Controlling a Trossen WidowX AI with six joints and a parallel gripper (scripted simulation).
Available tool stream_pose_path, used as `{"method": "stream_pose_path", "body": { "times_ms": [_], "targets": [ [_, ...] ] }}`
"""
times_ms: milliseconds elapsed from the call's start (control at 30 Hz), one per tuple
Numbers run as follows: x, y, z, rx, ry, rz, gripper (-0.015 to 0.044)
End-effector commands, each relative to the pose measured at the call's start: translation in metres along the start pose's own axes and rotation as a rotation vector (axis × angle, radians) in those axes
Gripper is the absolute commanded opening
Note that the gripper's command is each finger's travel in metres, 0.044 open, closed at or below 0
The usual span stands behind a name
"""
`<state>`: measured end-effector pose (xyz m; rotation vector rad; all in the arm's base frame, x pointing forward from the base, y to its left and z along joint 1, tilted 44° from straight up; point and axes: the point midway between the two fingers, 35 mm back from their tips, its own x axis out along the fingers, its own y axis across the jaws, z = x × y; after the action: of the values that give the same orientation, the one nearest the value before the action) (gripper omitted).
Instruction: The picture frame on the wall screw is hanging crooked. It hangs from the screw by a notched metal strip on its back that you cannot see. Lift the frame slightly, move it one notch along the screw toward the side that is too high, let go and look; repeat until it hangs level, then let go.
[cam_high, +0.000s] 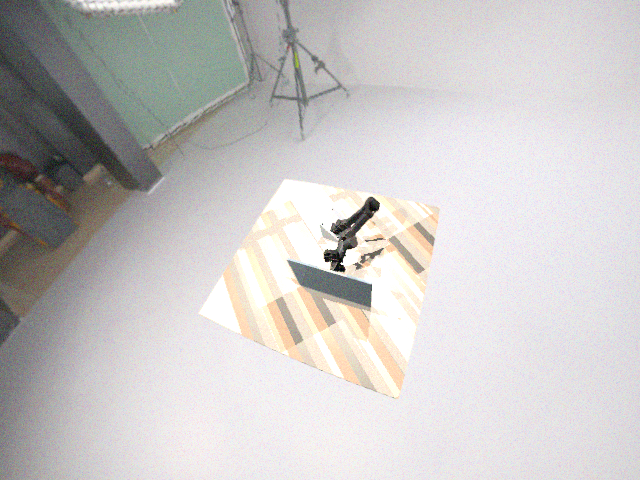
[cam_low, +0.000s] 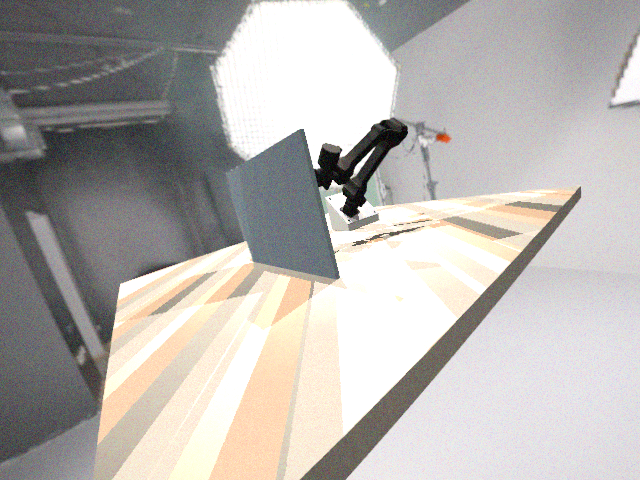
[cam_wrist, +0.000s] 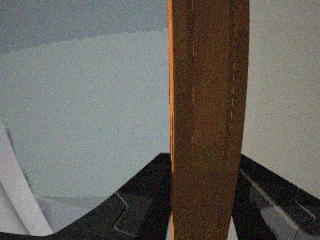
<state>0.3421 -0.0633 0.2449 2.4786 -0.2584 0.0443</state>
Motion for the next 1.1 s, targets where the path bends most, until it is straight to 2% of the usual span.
{"method": "stream_pose_path", "body": {
  "times_ms": [0, 1067],
  "targets": [
    [0.0006, 0.0004, -0.0001, -0.003, -0.001, 0.002, 0.0000],
    [0.0000, 0.0076, 0.0000, -0.004, -0.001, 0.001, 0.0000]
  ]
}}
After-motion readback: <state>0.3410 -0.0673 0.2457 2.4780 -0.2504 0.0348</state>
